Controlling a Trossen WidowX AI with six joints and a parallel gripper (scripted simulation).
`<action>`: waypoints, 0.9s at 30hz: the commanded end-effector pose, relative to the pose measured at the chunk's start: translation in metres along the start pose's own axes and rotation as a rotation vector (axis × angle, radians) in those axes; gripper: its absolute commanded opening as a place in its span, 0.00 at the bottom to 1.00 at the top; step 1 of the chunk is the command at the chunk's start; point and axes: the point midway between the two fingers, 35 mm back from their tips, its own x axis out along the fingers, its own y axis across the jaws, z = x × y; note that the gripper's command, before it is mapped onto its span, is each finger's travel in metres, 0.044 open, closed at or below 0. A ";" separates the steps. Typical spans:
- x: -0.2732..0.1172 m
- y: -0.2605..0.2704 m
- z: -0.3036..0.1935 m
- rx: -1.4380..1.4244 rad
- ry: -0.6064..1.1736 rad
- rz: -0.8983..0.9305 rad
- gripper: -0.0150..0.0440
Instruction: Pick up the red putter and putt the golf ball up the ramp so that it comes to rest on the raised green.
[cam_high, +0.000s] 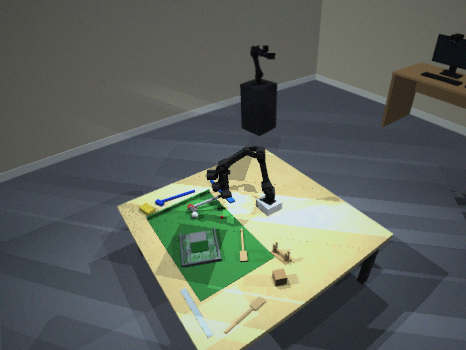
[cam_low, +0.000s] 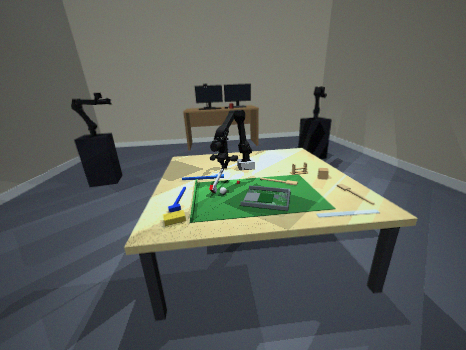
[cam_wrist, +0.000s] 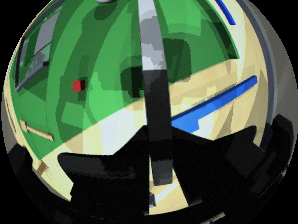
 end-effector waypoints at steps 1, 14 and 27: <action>0.000 -0.014 0.002 0.004 -0.010 -0.007 0.25; 0.001 -0.005 0.004 0.008 -0.008 -0.004 0.25; 0.000 0.114 0.003 0.002 -0.013 0.002 0.25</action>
